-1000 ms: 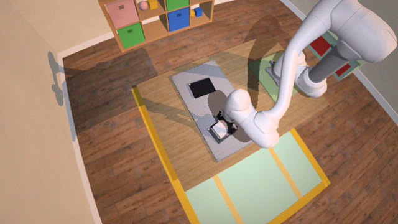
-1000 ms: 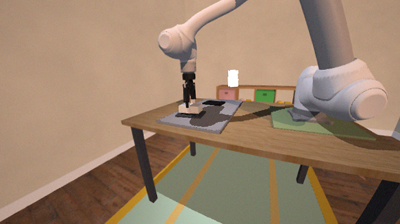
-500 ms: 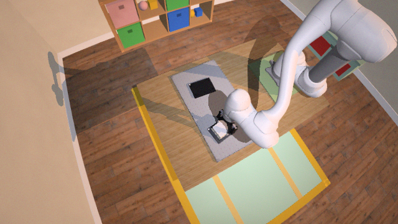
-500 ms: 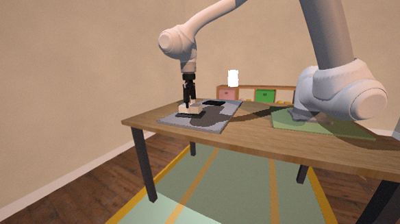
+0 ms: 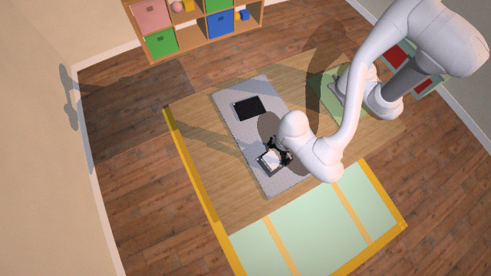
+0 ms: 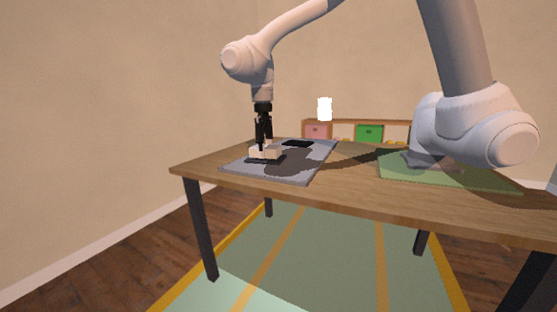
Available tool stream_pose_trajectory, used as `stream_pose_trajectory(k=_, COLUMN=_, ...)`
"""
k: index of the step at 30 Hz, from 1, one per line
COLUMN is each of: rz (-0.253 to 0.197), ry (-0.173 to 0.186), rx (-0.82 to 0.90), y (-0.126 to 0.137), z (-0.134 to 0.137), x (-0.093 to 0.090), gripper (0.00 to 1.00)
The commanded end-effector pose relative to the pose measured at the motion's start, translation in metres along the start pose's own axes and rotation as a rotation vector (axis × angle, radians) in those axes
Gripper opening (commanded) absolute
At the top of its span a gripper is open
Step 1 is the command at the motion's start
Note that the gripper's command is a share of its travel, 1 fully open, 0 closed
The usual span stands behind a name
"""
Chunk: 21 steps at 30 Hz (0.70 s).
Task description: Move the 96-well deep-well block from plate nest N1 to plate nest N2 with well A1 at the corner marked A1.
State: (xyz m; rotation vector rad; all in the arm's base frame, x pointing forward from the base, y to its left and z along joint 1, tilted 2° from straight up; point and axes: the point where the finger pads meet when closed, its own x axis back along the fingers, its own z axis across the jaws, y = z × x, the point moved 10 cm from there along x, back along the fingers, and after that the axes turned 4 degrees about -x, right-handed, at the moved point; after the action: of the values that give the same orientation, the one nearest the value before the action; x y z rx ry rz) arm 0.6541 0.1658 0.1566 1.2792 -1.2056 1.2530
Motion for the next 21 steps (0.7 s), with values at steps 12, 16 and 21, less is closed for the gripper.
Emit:
stream_pose_trajectory(k=12, rz=0.0, ry=0.0, rx=0.0, y=0.0, z=0.0, x=-0.0017, gripper=0.0)
stream_pose_trajectory(k=16, rz=0.0, ry=0.0, rx=0.0, y=0.0, z=0.0, x=-0.0024, gripper=0.0)
stream_pose_trajectory(k=21, rz=0.0, ry=0.0, rx=0.0, y=0.0, z=0.0, x=-0.0029, gripper=0.0)
